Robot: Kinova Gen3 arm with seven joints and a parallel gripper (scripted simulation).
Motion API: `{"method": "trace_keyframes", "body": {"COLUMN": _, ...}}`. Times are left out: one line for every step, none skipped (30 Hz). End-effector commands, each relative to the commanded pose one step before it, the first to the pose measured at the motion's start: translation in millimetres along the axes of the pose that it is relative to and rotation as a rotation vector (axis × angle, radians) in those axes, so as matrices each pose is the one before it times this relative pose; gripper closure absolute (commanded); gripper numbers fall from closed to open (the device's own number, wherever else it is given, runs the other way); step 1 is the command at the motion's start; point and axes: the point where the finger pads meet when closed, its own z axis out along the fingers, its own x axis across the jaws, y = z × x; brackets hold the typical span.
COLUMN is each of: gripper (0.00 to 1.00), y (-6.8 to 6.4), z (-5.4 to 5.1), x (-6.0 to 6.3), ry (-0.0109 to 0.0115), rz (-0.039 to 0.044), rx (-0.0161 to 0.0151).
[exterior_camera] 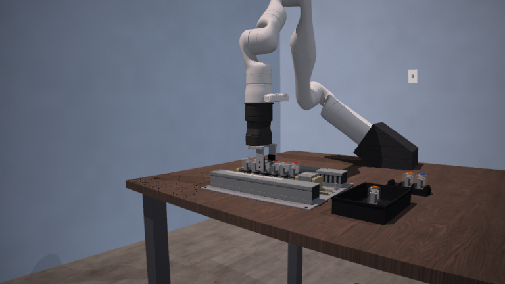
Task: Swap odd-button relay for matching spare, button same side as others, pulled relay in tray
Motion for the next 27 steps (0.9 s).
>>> {"method": "trace_keyframes", "body": {"gripper": 0.00, "y": 0.27, "z": -4.25, "x": 0.96, "ry": 0.00093, "rz": 0.01442, "rx": 0.00349}}
{"method": "trace_keyframes", "body": {"gripper": 0.00, "y": 0.00, "z": 0.00, "x": 0.00, "ry": 0.00000, "rz": 0.00000, "rx": 0.00000}}
{"method": "trace_keyframes", "body": {"gripper": 0.00, "y": -0.40, "z": 2.89, "x": -0.50, "ry": 0.00083, "rz": -0.01358, "rx": -0.00281}}
{"method": "trace_keyframes", "body": {"gripper": 0.00, "y": 0.02, "z": -0.26, "x": 0.03, "ry": -0.00006, "rz": 0.00097, "rx": 0.00020}}
{"method": "trace_keyframes", "body": {"gripper": 0.00, "y": 0.02, "z": -0.26, "x": 0.03, "ry": -0.00006, "rz": 0.00097, "rx": 0.00020}}
{"method": "trace_keyframes", "body": {"gripper": 0.00, "y": 0.02, "z": -0.26, "x": 0.03, "ry": -0.00006, "rz": 0.00097, "rx": 0.00020}}
{"method": "trace_keyframes", "body": {"gripper": 0.00, "y": 0.02, "z": -0.26, "x": 0.03, "ry": -0.00006, "rz": 0.00097, "rx": 0.00020}}
{"method": "trace_keyframes", "body": {"gripper": 0.00, "y": 0.02, "z": -0.26, "x": 0.03, "ry": -0.00006, "rz": 0.00097, "rx": 0.00020}}
{"method": "trace_keyframes", "body": {"gripper": 0.00, "y": 0.02, "z": -0.26, "x": 0.03, "ry": -0.00006, "rz": 0.00097, "rx": 0.00020}}
{"method": "trace_keyframes", "body": {"gripper": 0.00, "y": 0.02, "z": -0.26, "x": 0.03, "ry": -0.00006, "rz": 0.00097, "rx": 0.00020}}
{"method": "trace_keyframes", "body": {"gripper": 0.00, "y": 0.02, "z": -0.26, "x": 0.03, "ry": -0.00006, "rz": 0.00097, "rx": 0.00020}}
{"method": "trace_keyframes", "body": {"gripper": 0.00, "y": 0.02, "z": -0.26, "x": 0.03, "ry": -0.00006, "rz": 0.00097, "rx": 0.00020}}
{"method": "trace_keyframes", "body": {"gripper": 0.00, "y": 0.02, "z": -0.26, "x": 0.03, "ry": -0.00006, "rz": 0.00097, "rx": 0.00020}}
{"method": "trace_keyframes", "body": {"gripper": 0.00, "y": 0.02, "z": -0.26, "x": 0.03, "ry": -0.00006, "rz": 0.00097, "rx": 0.00020}}
{"method": "trace_keyframes", "body": {"gripper": 0.00, "y": 0.02, "z": -0.26, "x": 0.03, "ry": -0.00006, "rz": 0.00097, "rx": 0.00020}}
{"method": "trace_keyframes", "body": {"gripper": 0.00, "y": 0.02, "z": -0.26, "x": 0.03, "ry": -0.00006, "rz": 0.00097, "rx": 0.00020}}
{"method": "trace_keyframes", "body": {"gripper": 0.00, "y": 0.02, "z": -0.26, "x": 0.03, "ry": -0.00006, "rz": 0.00097, "rx": 0.00020}}
{"method": "trace_keyframes", "body": {"gripper": 0.00, "y": 0.00, "z": 0.00, "x": 0.00, "ry": 0.00000, "rz": 0.00000, "rx": 0.00000}}
{"method": "trace_keyframes", "body": {"gripper": 0.00, "y": 0.00, "z": 0.00, "x": 0.00, "ry": 0.00000, "rz": 0.00000, "rx": 0.00000}}
{"method": "trace_keyframes", "body": {"gripper": 0.00, "y": -0.34, "z": 2.97, "x": -0.68, "ry": 0.00055, "rz": -0.01371, "rx": -0.00295}}
{"method": "trace_keyframes", "body": {"gripper": 0.00, "y": 0.03, "z": -0.26, "x": 0.03, "ry": -0.00004, "rz": 0.00098, "rx": 0.00021}}
{"method": "trace_keyframes", "body": {"gripper": 0.00, "y": 0.03, "z": -0.26, "x": 0.03, "ry": -0.00004, "rz": 0.00098, "rx": 0.00021}}
{"method": "trace_keyframes", "body": {"gripper": 0.00, "y": 0.03, "z": -0.26, "x": 0.03, "ry": -0.00004, "rz": 0.00098, "rx": 0.00021}}
{"method": "trace_keyframes", "body": {"gripper": 0.00, "y": 0.02, "z": -0.26, "x": 0.03, "ry": -0.00004, "rz": 0.00098, "rx": 0.00021}}
{"method": "trace_keyframes", "body": {"gripper": 0.00, "y": 0.02, "z": -0.26, "x": 0.03, "ry": -0.00004, "rz": 0.00098, "rx": 0.00021}}
{"method": "trace_keyframes", "body": {"gripper": 0.00, "y": 0.02, "z": -0.26, "x": 0.03, "ry": -0.00004, "rz": 0.00098, "rx": 0.00021}}
{"method": "trace_keyframes", "body": {"gripper": 0.00, "y": 0.02, "z": -0.26, "x": 0.03, "ry": -0.00004, "rz": 0.00098, "rx": 0.00021}}
